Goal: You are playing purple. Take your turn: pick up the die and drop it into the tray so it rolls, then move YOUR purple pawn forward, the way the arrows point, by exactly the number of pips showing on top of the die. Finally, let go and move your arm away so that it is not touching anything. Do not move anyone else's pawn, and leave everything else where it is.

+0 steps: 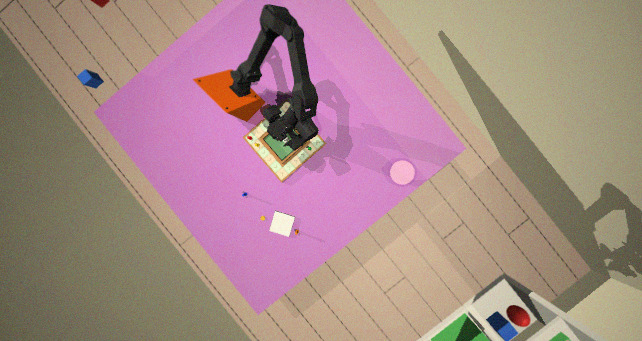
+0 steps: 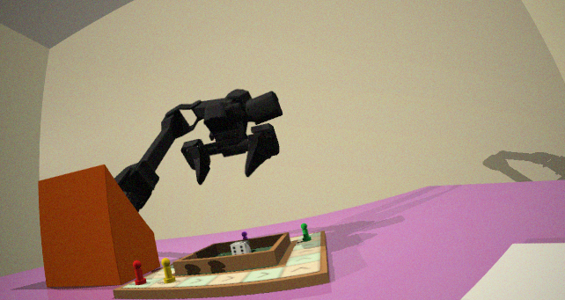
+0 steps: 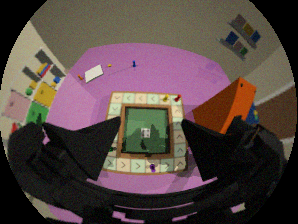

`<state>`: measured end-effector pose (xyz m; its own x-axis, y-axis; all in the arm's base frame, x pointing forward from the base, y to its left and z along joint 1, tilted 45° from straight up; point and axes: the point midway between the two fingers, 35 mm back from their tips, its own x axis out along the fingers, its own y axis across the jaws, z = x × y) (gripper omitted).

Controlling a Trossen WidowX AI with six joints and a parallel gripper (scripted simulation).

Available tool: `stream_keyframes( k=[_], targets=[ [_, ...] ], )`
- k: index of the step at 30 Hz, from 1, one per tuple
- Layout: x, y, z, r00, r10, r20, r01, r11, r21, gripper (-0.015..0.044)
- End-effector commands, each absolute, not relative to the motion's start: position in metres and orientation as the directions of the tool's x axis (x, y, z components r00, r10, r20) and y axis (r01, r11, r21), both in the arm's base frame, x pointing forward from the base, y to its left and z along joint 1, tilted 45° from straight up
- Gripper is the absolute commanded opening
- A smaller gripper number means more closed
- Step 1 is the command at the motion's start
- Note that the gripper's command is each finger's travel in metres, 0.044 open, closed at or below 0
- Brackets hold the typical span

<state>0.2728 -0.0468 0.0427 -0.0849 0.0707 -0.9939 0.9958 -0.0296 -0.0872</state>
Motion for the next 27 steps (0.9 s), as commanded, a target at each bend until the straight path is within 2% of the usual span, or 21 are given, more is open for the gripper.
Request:
stream_keyframes(
  k=[1,3,5,11,13,15,18,22,27],
  targets=[
    [0.268,-0.041,0.016,-0.116,0.4,-0.909,0.991,-0.009,-0.13,0.044],
    [0.269,-0.038,0.007,-0.063,0.589,-0.806,0.995,-0.026,-0.096,0.044],
    [0.272,-0.038,0.004,-0.003,0.69,-0.724,0.997,-0.058,-0.06,0.044],
    [0.273,-0.039,0.004,0.005,0.701,-0.713,0.997,-0.063,-0.055,0.044],
    [0.268,-0.039,0.002,-0.039,0.647,-0.762,0.995,-0.047,-0.09,0.044],
    [0.269,-0.034,0.005,-0.035,0.648,-0.761,0.999,0.01,-0.038,0.0387],
    [0.272,-0.012,0.019,-0.021,0.655,-0.755,0.947,0.254,0.195,0.0309],
    [0.271,0.02,0.038,-0.005,0.672,-0.74,0.683,0.543,0.489,0.0204],
    [0.263,0.058,0.06,0.004,0.702,-0.712,0.158,0.703,0.694,0.02]
  ],
)
